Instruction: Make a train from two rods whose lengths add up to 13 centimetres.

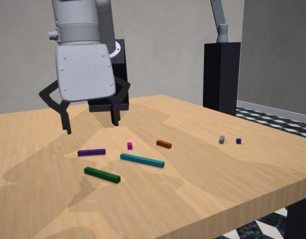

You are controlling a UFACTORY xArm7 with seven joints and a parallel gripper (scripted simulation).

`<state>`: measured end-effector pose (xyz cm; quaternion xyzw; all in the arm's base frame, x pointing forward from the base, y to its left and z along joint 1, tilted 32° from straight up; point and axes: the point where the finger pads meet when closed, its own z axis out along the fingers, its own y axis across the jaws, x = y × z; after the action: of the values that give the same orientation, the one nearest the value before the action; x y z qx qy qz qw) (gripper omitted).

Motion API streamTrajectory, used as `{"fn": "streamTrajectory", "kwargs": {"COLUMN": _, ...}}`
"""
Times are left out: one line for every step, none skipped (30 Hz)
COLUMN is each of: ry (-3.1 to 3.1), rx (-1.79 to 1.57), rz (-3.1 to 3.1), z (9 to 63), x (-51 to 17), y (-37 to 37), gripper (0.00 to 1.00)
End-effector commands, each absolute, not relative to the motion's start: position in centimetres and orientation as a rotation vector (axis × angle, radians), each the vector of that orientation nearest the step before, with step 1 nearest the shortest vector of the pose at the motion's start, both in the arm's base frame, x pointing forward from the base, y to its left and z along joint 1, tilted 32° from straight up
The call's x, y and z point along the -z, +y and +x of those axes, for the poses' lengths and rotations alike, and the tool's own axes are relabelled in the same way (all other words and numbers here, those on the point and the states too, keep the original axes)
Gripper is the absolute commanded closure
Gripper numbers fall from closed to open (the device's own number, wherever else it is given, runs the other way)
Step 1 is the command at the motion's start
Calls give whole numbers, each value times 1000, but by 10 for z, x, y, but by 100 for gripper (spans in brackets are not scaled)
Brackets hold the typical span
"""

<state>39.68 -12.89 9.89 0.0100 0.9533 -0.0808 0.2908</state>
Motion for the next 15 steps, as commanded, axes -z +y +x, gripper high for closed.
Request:
{"fn": "streamTrajectory", "kwargs": {"ry": 2555, "rx": 292, "rz": 30, "z": 403, "x": -94, "y": -101, "gripper": 0}}
{"fn": "streamTrajectory", "kwargs": {"ry": 2555, "rx": 292, "rz": 30, "z": 403, "x": -94, "y": -101, "gripper": 0}}
{"fn": "streamTrajectory", "kwargs": {"ry": 2563, "rx": 288, "rz": 17, "z": 404, "x": -91, "y": -87, "gripper": 0}}
{"fn": "streamTrajectory", "kwargs": {"ry": 2569, "rx": 284, "rz": 6, "z": 404, "x": -88, "y": -73, "gripper": 0}}
{"fn": "streamTrajectory", "kwargs": {"ry": 2575, "rx": 280, "rz": -2, "z": 404, "x": -85, "y": -63, "gripper": 0}}
{"fn": "streamTrajectory", "kwargs": {"ry": 2579, "rx": 278, "rz": -8, "z": 403, "x": -84, "y": -56, "gripper": 0}}
{"fn": "streamTrajectory", "kwargs": {"ry": 2584, "rx": 275, "rz": -15, "z": 403, "x": -82, "y": -47, "gripper": 0}}
{"fn": "streamTrajectory", "kwargs": {"ry": 2589, "rx": 273, "rz": -21, "z": 402, "x": -80, "y": -40, "gripper": 0}}
{"fn": "streamTrajectory", "kwargs": {"ry": 2592, "rx": 271, "rz": -26, "z": 401, "x": -79, "y": -34, "gripper": 0}}
{"fn": "streamTrajectory", "kwargs": {"ry": 2595, "rx": 270, "rz": -29, "z": 400, "x": -77, "y": -30, "gripper": 0}}
{"fn": "streamTrajectory", "kwargs": {"ry": 2597, "rx": 269, "rz": -32, "z": 400, "x": -77, "y": -27, "gripper": 0}}
{"fn": "streamTrajectory", "kwargs": {"ry": 2598, "rx": 268, "rz": -33, "z": 400, "x": -76, "y": -25, "gripper": 0}}
{"fn": "streamTrajectory", "kwargs": {"ry": 2598, "rx": 268, "rz": -33, "z": 400, "x": -76, "y": -25, "gripper": 0}}
{"fn": "streamTrajectory", "kwargs": {"ry": 2598, "rx": 268, "rz": -33, "z": 400, "x": -76, "y": -25, "gripper": 0}}
{"fn": "streamTrajectory", "kwargs": {"ry": 2598, "rx": 268, "rz": -33, "z": 400, "x": -76, "y": -25, "gripper": 0}}
